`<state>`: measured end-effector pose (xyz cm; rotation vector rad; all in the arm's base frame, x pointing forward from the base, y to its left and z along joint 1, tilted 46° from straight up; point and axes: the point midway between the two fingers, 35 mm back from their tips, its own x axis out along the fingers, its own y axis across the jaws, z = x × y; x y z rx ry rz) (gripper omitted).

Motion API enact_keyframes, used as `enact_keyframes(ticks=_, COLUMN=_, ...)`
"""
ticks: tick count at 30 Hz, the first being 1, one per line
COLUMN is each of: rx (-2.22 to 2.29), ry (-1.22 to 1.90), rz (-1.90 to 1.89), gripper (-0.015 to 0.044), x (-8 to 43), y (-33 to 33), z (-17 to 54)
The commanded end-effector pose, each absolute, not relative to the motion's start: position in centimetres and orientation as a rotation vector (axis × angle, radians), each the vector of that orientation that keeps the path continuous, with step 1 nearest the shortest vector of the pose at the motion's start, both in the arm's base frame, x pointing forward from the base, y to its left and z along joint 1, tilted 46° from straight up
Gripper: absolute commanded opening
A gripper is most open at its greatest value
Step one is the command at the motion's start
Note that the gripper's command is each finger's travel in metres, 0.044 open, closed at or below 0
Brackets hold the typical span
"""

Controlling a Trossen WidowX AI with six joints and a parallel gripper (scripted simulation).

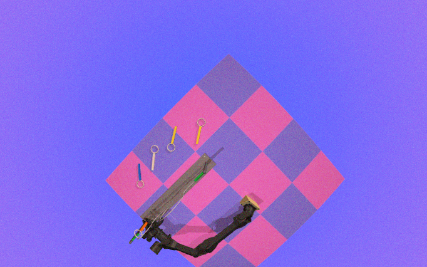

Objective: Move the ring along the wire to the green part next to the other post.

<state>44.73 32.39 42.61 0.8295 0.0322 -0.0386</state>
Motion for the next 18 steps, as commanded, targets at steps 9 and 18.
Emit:
enact_keyframes(ticks=9, rx=0.83, ry=0.032, rz=-0.039, gripper=-0.015, x=44.7, y=32.4, z=42.6)
enact_keyframes(ticks=18, rx=0.825, ry=0.031, rz=-0.037, gripper=-0.015, x=44.7, y=31.2, z=43.6)
